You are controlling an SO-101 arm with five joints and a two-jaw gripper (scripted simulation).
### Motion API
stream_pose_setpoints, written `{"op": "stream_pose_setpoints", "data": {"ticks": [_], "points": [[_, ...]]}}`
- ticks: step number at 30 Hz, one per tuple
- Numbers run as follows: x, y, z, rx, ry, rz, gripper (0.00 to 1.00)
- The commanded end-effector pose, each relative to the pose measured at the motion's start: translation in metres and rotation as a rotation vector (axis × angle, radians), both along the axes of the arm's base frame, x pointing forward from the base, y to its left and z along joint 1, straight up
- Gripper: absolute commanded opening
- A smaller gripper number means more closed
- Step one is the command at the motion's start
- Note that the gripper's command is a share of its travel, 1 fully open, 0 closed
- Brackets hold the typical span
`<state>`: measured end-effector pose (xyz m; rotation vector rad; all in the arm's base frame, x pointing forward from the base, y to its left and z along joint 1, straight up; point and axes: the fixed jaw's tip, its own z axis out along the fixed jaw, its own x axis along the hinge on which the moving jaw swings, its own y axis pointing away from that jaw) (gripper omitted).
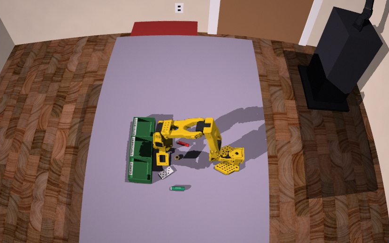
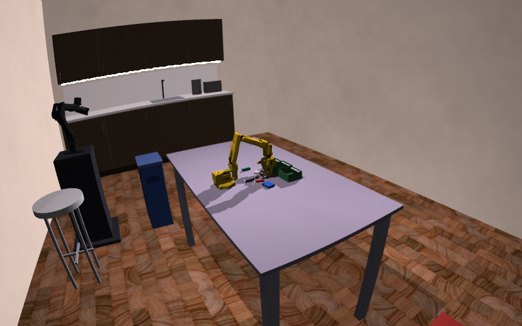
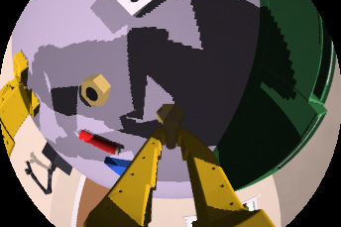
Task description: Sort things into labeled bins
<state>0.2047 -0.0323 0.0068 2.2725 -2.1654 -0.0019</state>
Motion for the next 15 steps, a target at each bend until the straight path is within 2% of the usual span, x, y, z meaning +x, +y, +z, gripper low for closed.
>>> {"op": "stream_pose_setpoints", "data": {"ticks": [1, 15], "points": [[0.0025, -0.0024, 0.0024, -0.002, -0.021, -0.004, 0.00], [0.0031, -0.0024, 0.0051, -0.002, -0.021, -0.004, 0.00]]}}
